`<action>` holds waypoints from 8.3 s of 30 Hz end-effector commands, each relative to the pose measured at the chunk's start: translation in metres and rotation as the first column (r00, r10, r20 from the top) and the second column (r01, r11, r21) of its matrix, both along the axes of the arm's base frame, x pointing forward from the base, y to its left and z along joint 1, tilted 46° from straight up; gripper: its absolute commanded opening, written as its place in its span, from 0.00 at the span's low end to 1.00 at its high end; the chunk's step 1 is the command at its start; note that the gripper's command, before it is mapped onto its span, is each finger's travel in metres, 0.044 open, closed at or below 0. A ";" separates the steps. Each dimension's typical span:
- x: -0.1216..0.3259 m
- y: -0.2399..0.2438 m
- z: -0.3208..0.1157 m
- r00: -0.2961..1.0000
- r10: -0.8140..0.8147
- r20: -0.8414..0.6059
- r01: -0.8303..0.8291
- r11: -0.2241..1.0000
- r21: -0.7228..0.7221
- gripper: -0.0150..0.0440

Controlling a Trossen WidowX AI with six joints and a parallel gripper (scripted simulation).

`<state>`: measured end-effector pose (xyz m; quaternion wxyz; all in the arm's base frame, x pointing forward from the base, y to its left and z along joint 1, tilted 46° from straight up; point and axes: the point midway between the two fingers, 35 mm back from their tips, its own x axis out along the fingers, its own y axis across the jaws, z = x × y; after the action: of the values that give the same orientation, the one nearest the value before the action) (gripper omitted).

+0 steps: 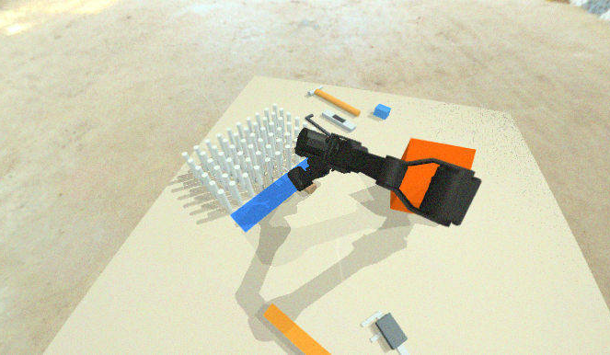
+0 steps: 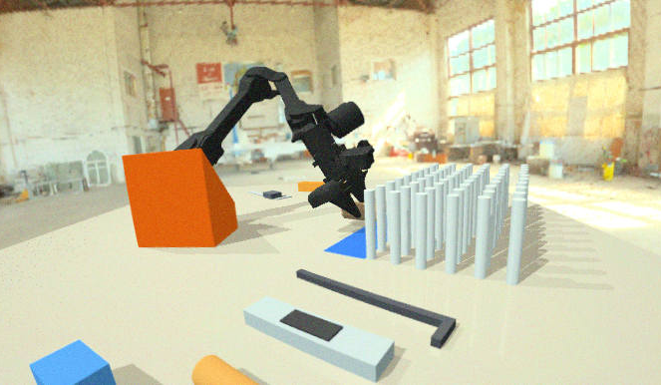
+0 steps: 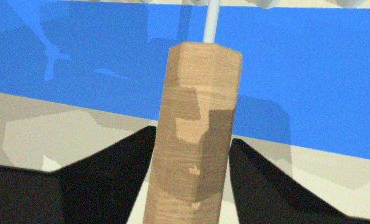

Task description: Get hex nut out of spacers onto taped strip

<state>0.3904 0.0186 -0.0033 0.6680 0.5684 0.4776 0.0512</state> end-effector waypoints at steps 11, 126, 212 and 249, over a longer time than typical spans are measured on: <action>-0.002 0.005 -0.012 1.000 -0.017 -0.015 0.017 1.000 0.000 0.25; -0.058 0.033 0.011 1.000 -0.009 -0.017 0.010 1.000 0.003 0.25; -0.097 0.051 0.026 1.000 -0.007 -0.020 0.007 1.000 0.004 0.25; -0.111 0.058 0.033 1.000 -0.006 -0.021 0.007 1.000 0.005 0.25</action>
<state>0.2827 0.0759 0.0280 0.6629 0.5701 0.4832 0.0456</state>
